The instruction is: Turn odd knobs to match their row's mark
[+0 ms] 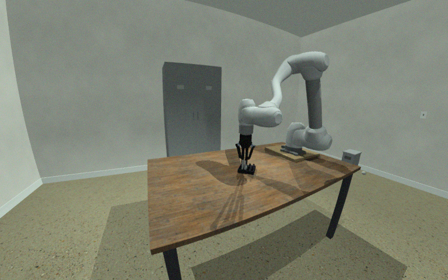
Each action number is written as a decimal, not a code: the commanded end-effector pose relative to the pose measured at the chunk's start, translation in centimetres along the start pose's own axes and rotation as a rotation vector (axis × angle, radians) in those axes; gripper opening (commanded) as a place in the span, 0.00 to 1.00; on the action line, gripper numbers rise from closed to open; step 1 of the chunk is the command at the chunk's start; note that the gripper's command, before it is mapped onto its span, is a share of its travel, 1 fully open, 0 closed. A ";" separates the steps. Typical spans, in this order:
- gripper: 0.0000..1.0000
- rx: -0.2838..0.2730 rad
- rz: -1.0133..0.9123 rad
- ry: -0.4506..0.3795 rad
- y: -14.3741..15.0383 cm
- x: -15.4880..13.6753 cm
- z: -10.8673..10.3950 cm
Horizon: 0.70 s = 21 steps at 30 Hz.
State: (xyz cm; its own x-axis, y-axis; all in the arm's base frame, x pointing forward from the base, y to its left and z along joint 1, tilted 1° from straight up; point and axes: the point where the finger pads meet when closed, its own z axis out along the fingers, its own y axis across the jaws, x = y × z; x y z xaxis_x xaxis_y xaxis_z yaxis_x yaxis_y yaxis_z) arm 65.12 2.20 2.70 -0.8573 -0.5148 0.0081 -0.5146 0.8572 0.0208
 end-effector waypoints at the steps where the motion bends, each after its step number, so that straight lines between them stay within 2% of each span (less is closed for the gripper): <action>1: 0.05 0.000 0.042 0.000 0.0 0.0 0.0; 8: 0.05 0.000 0.127 0.000 0.0 0.0 0.0; 21: 0.05 0.000 0.418 0.000 0.0 0.0 0.0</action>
State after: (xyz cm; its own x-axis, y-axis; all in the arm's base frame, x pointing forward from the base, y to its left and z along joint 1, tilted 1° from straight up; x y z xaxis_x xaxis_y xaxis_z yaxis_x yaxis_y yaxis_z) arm 65.11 2.20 2.70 -0.9834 -0.1810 0.0143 -0.1807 0.9834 0.0189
